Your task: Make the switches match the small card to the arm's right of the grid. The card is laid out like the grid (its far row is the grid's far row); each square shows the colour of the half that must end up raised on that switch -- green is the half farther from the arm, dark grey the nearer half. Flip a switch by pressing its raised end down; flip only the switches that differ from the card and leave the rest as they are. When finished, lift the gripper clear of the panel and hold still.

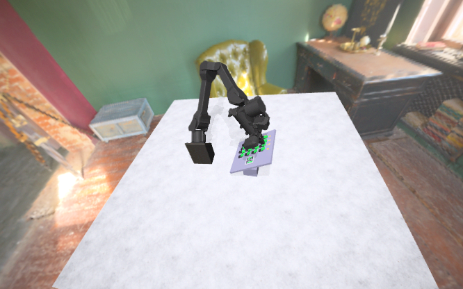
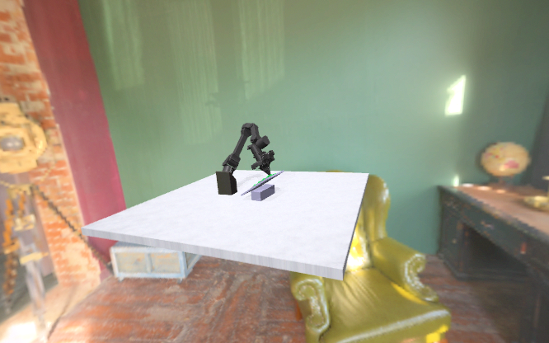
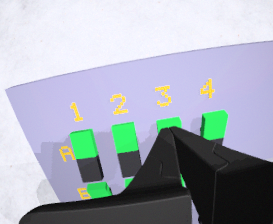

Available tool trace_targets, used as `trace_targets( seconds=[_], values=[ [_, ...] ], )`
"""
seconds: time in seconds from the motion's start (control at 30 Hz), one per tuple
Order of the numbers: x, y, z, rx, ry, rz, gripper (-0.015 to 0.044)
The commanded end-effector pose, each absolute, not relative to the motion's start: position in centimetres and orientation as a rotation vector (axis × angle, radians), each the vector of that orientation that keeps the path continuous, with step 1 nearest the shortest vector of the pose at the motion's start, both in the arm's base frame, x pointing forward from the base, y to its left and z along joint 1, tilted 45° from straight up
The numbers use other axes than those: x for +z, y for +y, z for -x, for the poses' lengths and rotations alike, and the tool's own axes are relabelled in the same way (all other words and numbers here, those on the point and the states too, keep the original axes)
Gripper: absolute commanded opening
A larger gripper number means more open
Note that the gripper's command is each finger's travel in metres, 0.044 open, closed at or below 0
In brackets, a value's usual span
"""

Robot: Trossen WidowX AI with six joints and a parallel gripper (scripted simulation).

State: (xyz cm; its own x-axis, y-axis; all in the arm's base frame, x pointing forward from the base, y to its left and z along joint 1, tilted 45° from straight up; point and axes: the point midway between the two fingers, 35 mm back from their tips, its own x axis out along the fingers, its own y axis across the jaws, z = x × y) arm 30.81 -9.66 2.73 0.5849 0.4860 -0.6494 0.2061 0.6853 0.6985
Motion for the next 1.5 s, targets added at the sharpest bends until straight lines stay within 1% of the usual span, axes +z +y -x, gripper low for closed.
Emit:
trace_targets(
  seconds=[0.0, 0.53, 0.6, 0.73, 0.9, 1.17, 1.3, 1.47],
  values=[
    [2.6, -9.6, -30.8, 0.183, 0.961, -0.829, 0.0],
    [2.5, -9.5, -31.0, 0.183, 0.96, -0.829, 0.0],
    [3.2, -10.1, -30.3, 0.184, 0.957, -0.828, 0.0],
    [6.4, -12.5, -27.1, 0.17, 0.941, -0.829, 0.0],
    [6.6, -12.6, -27.0, 0.169, 0.94, -0.83, 0.0],
    [7.2, -8.5, -24.4, 0.17, 0.942, -0.833, 0.0],
    [7.0, -8.4, -24.6, 0.171, 0.943, -0.832, 0.0],
    [5.0, -6.9, -26.6, 0.183, 0.964, -0.832, 0.0]
  ],
)
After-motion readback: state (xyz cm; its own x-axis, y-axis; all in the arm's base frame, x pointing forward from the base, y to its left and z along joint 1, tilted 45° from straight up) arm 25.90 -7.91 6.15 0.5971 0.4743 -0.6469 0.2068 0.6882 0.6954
